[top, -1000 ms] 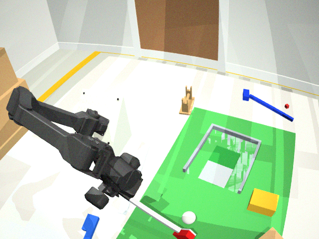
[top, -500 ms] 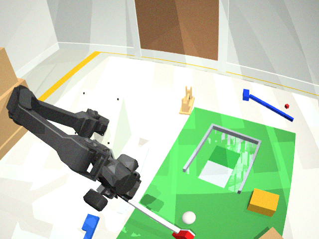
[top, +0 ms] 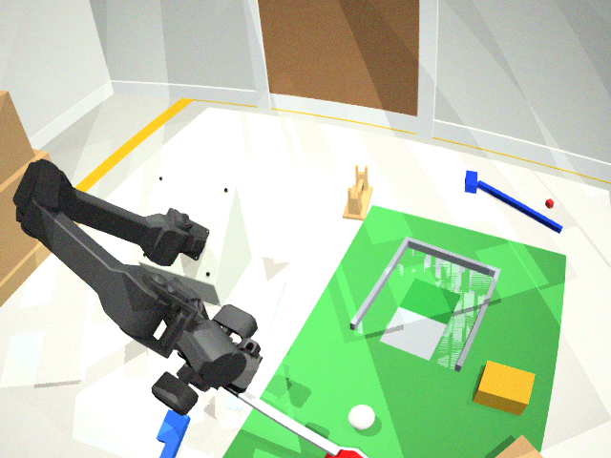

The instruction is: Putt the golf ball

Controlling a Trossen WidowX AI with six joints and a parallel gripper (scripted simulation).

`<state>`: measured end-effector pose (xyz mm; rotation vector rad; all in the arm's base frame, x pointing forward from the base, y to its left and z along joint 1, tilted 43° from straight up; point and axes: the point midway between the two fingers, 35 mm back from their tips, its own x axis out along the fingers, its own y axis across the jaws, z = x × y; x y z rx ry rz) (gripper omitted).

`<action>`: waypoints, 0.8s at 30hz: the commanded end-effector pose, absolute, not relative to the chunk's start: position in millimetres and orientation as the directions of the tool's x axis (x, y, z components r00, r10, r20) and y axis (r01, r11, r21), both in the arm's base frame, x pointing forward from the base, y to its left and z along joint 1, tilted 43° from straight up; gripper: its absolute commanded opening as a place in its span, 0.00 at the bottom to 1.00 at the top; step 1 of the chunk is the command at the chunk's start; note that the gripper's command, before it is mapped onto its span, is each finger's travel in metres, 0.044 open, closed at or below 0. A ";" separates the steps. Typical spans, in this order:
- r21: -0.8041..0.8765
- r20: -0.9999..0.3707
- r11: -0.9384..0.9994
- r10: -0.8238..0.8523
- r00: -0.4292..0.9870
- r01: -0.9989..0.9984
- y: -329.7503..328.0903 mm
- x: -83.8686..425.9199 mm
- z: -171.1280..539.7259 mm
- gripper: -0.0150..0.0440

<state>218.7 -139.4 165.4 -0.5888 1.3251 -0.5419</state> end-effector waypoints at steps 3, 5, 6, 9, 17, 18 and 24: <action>-0.672 -0.727 0.740 -0.667 0.164 0.032 -137.6 219.6 163.6 0.25; -0.662 -0.736 0.749 -0.657 0.163 0.032 -123.6 225.2 149.7 0.25; -0.656 -0.741 0.754 -0.652 0.161 0.033 -112.9 228.2 139.6 0.25; -0.651 -0.746 0.758 -0.647 0.158 0.034 -81.2 232.0 110.8 0.25; -0.669 -0.728 0.742 -0.665 0.168 0.038 -38.0 224.0 73.2 0.25; -0.669 -0.728 0.743 -0.664 0.168 0.038 -37.4 224.0 73.8 0.25; -0.665 -0.732 0.746 -0.661 0.167 0.036 -22.5 222.2 88.1 0.25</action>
